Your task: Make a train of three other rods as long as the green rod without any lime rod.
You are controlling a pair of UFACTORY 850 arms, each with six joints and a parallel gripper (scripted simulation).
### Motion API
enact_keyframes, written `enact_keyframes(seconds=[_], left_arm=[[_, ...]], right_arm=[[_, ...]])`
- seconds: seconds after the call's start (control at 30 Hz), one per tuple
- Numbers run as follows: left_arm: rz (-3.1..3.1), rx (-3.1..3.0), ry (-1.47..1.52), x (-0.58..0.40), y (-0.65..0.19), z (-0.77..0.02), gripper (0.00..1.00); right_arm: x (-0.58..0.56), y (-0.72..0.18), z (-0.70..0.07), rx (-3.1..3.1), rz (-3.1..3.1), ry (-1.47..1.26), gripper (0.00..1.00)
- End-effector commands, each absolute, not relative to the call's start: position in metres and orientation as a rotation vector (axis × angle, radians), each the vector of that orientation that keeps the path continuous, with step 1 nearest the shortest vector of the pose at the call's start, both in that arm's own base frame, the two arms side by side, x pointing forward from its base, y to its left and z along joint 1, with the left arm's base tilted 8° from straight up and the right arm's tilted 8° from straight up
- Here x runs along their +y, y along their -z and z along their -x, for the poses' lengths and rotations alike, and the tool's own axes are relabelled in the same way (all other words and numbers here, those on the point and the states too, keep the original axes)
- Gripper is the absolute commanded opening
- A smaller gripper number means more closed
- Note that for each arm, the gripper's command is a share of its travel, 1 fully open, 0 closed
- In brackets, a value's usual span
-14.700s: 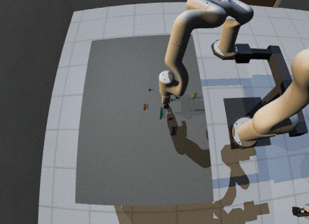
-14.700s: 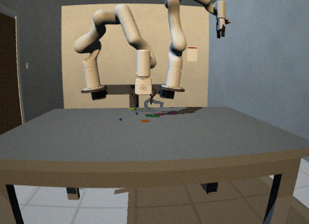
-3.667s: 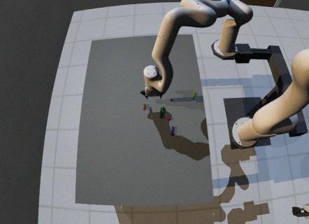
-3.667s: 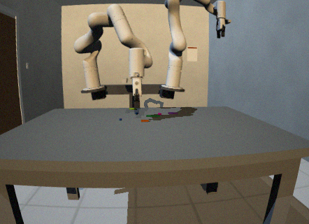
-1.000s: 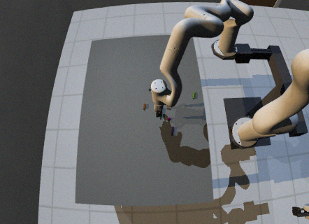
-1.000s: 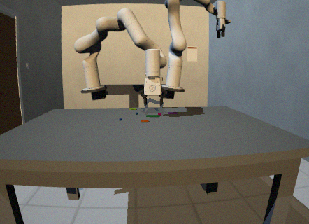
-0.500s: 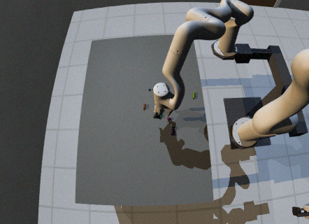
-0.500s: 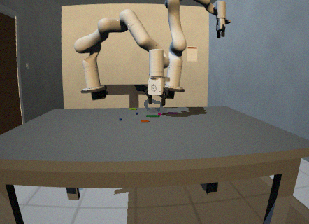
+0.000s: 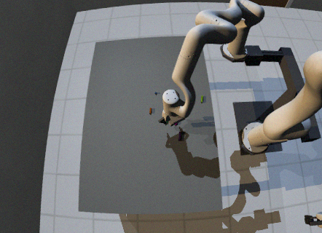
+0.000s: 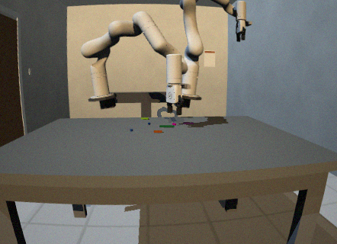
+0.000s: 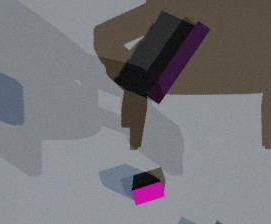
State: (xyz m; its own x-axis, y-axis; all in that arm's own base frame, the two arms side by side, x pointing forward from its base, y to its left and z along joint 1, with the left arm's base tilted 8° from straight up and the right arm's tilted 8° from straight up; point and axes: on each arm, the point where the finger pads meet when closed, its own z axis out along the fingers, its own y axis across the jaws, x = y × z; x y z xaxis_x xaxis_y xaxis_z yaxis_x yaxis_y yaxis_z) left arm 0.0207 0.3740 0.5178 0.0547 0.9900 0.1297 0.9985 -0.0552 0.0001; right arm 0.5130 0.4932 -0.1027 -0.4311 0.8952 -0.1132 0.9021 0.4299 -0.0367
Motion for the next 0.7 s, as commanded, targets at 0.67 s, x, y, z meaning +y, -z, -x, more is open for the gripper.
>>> enact_keyframes(seconds=[0.67], left_arm=[[2.214, -2.095, 0.146, 0.374, -0.519, -0.021, 1.00]], right_arm=[[0.516, 0.104, -0.499, 2.135, -2.147, 0.104, 1.00]])
